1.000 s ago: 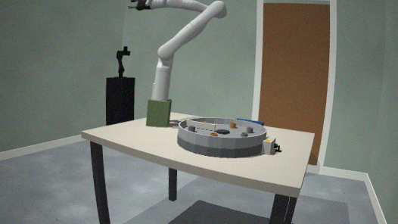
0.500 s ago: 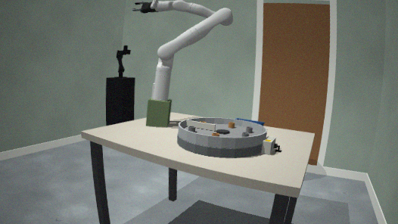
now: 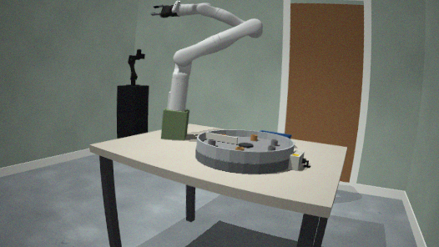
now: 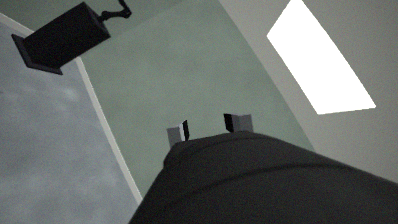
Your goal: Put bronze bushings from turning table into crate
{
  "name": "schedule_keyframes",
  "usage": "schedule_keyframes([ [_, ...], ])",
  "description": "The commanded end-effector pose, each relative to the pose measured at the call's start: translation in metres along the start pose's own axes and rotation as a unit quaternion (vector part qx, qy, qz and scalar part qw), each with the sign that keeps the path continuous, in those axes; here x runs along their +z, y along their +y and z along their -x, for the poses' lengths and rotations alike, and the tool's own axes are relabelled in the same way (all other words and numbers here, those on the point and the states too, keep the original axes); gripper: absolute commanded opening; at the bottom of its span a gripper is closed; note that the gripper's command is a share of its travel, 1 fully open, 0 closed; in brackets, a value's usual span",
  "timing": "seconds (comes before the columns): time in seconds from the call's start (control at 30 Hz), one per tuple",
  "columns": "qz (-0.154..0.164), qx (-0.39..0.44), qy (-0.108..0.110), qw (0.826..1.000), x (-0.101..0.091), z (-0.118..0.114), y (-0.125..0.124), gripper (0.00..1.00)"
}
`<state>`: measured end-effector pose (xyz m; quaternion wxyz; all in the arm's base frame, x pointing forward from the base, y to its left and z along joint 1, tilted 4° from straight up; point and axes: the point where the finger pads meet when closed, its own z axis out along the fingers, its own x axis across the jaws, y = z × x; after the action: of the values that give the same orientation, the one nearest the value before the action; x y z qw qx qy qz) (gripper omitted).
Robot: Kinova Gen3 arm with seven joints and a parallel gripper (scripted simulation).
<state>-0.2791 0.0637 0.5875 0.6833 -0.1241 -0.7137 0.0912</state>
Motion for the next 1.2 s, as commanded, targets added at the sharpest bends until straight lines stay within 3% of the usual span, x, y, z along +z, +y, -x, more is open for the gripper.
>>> schedule_keyframes([
  [0.0, -0.003, 0.004, 0.013, 1.0, -0.008, -0.007, 0.001, 1.0],
  [0.23, -0.003, 0.004, 0.013, 1.0, -0.008, -0.007, 0.001, 1.0],
  [0.4, -0.002, 0.004, 0.012, 1.0, -0.059, 0.019, 0.004, 1.0],
  [0.8, -0.002, 0.004, 0.012, 1.0, -0.059, 0.019, 0.004, 1.0],
  [0.97, -0.002, 0.003, 0.011, 1.0, -0.109, 0.045, 0.006, 1.0],
  [1.17, -0.002, 0.003, 0.011, 1.0, -0.109, 0.045, 0.006, 1.0],
])
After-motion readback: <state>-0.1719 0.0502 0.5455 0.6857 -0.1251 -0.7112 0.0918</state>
